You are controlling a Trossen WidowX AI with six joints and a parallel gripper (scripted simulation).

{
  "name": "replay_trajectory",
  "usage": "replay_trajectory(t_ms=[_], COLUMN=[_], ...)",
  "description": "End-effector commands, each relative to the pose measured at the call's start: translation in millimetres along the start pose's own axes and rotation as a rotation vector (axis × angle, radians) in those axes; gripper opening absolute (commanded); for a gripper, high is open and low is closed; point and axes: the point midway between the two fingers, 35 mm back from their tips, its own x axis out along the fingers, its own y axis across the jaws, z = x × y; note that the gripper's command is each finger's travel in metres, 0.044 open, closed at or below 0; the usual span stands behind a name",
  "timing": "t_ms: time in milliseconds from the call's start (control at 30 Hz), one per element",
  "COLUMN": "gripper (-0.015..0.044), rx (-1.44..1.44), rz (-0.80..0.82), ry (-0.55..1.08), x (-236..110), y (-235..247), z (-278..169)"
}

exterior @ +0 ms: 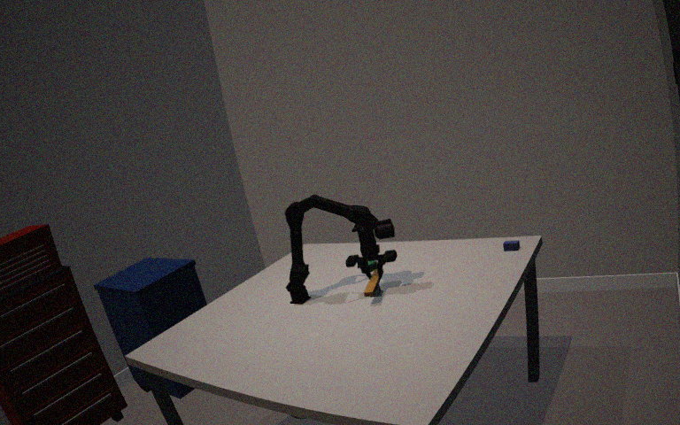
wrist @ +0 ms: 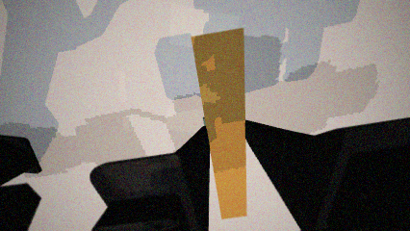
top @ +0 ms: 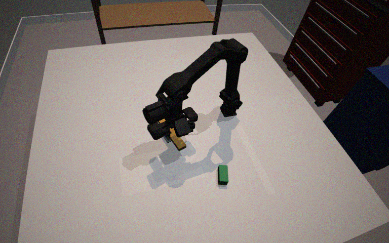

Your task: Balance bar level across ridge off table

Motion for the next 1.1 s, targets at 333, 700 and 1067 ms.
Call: replay_trajectory(t_ms=[333, 700, 1067], gripper=[0.0000, 0.0000, 0.0000], rx=[-0.006, -0.006, -0.006], rz=[0.000, 0.000, 0.000], ry=[-0.003, -0.003, -0.003], x=[1.4, 2.3, 3.2], y=[-0.1, 0.0, 0.3], z=[0.4, 0.3, 0.4])
